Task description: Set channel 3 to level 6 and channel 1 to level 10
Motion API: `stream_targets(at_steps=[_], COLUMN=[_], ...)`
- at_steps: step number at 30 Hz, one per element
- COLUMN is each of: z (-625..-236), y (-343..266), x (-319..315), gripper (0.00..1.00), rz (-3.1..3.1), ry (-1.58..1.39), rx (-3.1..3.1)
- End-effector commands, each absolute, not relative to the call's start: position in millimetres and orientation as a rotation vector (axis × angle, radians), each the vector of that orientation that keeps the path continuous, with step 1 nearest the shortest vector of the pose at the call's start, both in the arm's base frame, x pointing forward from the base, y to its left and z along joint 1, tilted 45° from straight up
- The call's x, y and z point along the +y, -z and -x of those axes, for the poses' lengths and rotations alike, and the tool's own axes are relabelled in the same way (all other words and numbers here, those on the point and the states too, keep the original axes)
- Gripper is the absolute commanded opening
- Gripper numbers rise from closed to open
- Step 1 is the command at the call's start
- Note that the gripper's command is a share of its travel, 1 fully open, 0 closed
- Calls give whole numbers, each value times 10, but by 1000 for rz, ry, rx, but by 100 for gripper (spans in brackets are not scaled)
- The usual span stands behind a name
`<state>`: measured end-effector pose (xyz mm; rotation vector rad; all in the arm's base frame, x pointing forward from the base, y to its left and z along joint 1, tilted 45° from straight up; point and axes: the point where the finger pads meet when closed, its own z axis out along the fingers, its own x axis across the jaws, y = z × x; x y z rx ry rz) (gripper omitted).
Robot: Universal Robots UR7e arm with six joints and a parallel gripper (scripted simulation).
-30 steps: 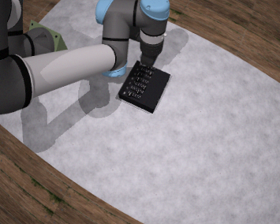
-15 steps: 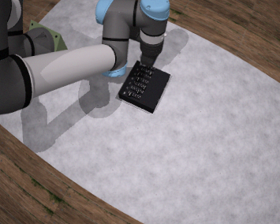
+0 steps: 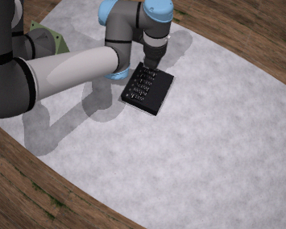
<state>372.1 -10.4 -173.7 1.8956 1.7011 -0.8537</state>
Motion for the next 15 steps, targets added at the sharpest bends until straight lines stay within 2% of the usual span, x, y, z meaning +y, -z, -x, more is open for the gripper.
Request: stream_targets(at_steps=[1, 15], z=[-3703, -3701], y=[1768, 1778], x=[-146, -156], gripper=[0, 0], rz=[-1896, -1896], ry=[857, 857], rx=[1700, 1700])
